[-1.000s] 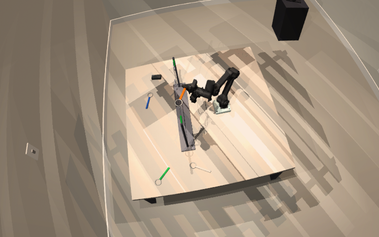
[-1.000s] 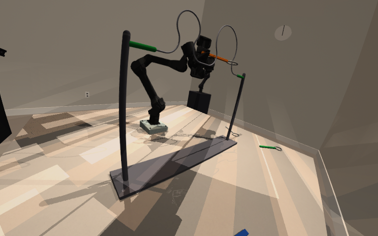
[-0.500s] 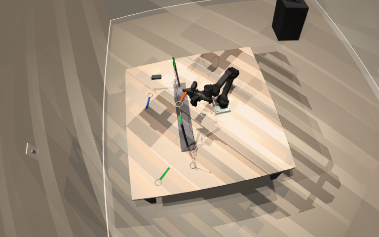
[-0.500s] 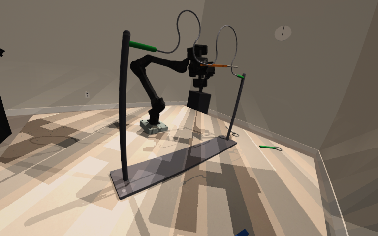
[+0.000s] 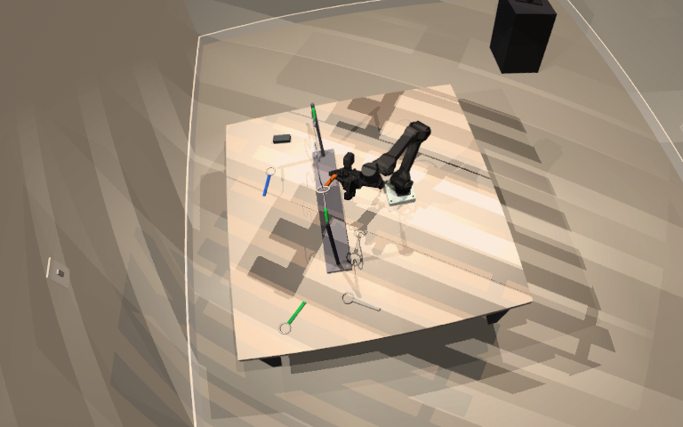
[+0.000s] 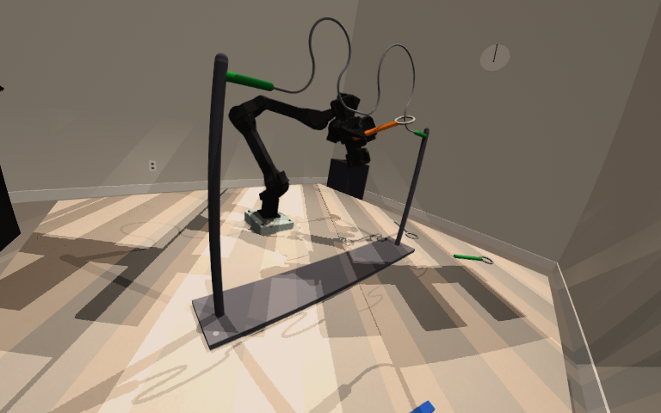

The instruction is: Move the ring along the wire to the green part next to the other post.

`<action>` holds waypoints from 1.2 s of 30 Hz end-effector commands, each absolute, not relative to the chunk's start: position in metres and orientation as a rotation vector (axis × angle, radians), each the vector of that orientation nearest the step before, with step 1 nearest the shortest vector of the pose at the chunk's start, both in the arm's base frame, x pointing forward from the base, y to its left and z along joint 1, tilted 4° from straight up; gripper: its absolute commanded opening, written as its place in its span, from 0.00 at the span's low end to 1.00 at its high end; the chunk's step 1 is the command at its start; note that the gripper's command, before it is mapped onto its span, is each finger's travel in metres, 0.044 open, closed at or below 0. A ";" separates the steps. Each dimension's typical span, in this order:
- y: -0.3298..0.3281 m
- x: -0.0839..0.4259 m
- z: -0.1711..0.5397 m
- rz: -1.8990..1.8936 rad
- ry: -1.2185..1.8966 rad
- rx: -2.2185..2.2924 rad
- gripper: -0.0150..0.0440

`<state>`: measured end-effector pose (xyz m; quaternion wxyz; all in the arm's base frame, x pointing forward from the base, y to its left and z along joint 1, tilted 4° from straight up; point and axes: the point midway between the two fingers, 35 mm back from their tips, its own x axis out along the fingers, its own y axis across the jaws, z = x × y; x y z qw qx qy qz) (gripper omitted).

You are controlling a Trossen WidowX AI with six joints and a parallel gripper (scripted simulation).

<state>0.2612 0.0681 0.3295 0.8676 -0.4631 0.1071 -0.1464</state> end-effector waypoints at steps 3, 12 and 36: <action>0.082 0.263 0.312 -0.269 0.243 -0.834 0.00; 0.108 0.263 0.290 -0.215 0.273 -0.617 0.00; 0.187 0.261 0.263 -0.091 0.331 -0.113 0.00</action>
